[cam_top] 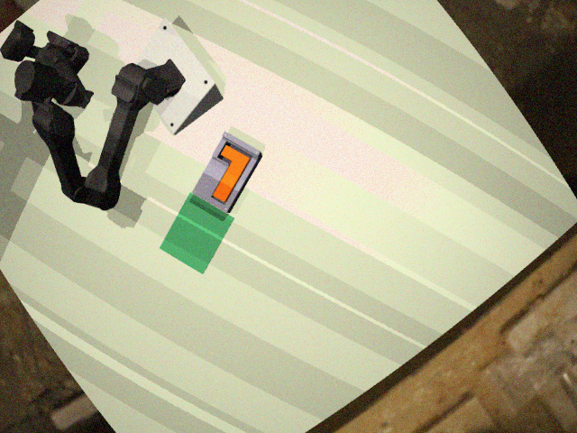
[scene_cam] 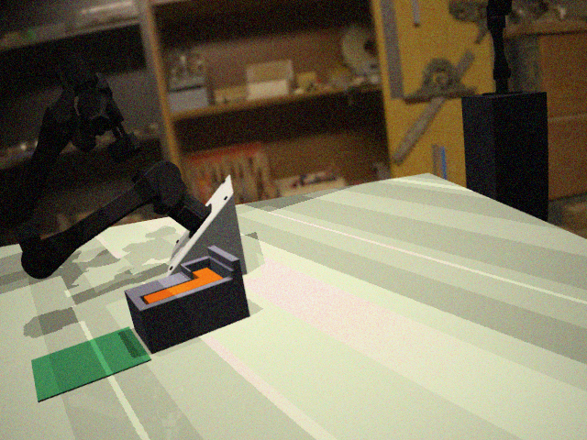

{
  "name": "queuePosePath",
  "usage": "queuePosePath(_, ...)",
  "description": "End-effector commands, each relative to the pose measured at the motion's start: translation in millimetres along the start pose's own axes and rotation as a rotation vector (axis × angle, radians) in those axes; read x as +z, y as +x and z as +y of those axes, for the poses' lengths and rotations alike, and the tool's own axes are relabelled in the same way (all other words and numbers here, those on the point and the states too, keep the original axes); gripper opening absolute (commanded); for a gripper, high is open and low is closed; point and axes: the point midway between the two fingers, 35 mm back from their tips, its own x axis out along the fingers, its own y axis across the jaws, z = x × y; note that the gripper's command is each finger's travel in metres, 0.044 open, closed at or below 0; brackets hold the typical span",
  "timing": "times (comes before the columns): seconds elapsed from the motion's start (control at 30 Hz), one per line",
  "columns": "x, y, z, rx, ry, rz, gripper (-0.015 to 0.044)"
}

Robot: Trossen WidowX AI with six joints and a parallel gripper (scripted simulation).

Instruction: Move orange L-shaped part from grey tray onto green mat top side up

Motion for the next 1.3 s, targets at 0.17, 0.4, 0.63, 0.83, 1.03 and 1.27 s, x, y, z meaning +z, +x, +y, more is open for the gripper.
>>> queuePosePath(0.17, -67, -10, -7, -0.014, 0.392, 0.302, 0.0242)
queuePosePath(0.4, -180, -84, 18, -0.192, 1.204, 0.899, 0.0180)
queuePosePath(0.63, -226, -190, 83, -0.518, 1.946, 1.436, 0.0180)
queuePosePath(0.83, -209, -274, 153, 0.802, -2.325, -1.788, 0.0180)
queuePosePath(1.03, -154, -336, 219, 0.704, -1.696, -1.471, 0.0180)
queuePosePath(1.27, -114, -360, 253, 0.619, -1.367, -1.345, 0.0180)
